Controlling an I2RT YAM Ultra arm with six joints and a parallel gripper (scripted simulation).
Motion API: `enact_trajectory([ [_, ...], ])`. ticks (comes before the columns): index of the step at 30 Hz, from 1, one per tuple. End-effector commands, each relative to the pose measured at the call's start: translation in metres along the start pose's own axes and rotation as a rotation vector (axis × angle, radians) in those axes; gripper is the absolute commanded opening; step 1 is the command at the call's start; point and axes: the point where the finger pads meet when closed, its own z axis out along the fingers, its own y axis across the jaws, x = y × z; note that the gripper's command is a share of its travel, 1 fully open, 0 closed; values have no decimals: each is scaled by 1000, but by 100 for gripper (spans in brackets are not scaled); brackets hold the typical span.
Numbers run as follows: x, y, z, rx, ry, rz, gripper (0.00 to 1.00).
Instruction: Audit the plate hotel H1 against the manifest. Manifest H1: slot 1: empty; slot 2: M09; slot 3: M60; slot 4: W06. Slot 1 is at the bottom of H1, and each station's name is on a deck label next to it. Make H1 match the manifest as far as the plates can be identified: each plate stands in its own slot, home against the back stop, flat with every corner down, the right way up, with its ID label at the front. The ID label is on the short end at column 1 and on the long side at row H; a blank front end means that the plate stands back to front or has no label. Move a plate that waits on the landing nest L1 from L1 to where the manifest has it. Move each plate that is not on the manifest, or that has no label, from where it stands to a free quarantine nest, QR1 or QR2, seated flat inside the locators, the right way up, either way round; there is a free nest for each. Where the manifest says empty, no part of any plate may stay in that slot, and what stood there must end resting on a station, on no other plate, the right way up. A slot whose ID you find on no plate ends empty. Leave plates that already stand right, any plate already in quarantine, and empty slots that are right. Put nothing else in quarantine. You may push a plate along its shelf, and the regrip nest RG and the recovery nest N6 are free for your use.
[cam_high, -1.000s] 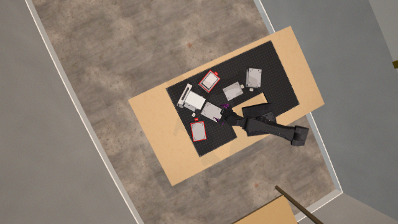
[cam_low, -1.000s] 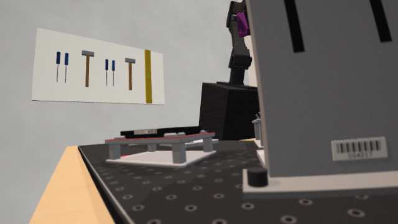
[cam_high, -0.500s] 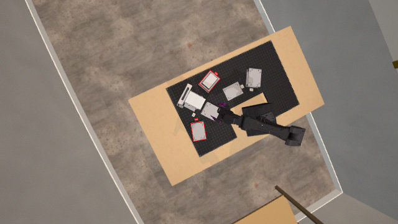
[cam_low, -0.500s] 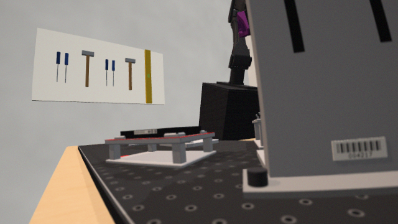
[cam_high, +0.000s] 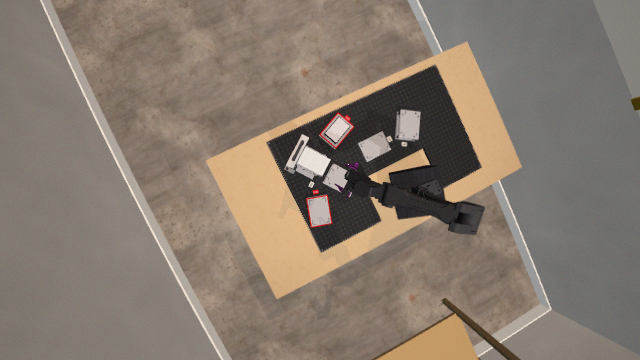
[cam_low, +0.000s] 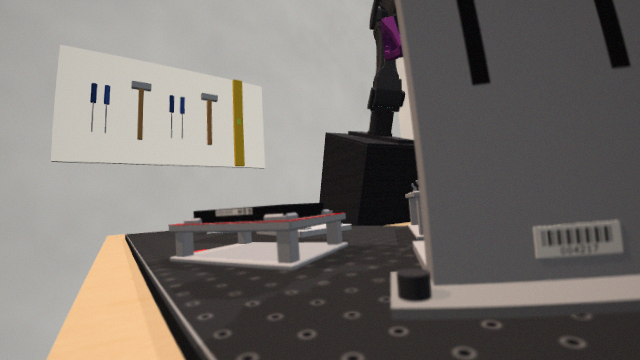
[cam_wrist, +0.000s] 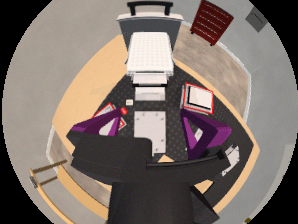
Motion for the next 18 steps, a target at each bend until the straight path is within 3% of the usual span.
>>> enact_trajectory([
  [1,-10,2,2,-8,-31,3,100],
  [10,-13,2,12,-8,-31,3,100],
  [18,-13,2,12,-8,-31,3,100],
])
